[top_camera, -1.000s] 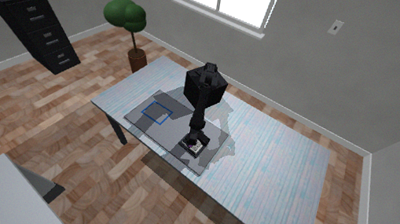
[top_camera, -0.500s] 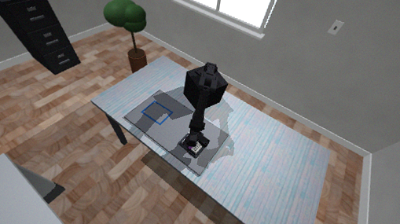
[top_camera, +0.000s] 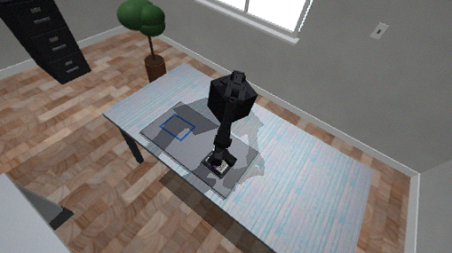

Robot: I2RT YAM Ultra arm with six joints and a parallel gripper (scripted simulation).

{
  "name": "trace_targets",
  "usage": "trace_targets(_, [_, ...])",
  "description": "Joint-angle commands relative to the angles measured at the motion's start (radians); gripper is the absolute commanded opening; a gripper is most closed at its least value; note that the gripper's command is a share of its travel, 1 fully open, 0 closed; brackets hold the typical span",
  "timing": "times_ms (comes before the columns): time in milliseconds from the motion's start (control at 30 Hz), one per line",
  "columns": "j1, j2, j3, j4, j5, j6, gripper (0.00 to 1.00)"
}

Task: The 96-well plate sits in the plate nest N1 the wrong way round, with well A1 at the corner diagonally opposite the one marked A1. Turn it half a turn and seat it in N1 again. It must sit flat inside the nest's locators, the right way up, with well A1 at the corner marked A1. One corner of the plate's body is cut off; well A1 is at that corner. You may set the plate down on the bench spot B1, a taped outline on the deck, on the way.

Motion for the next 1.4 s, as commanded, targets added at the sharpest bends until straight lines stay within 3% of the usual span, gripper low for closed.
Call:
trace_targets(0, [-0.001,-0.009,0.004,0.001,-0.005,0.001,0.0])
trace_targets(1033, [-0.001,-0.009,0.004,0.001,-0.005,0.001,0.0])
trace_targets(1367, [-0.003,-0.048,-0.013,-0.022,-0.006,-0.002,0.0])
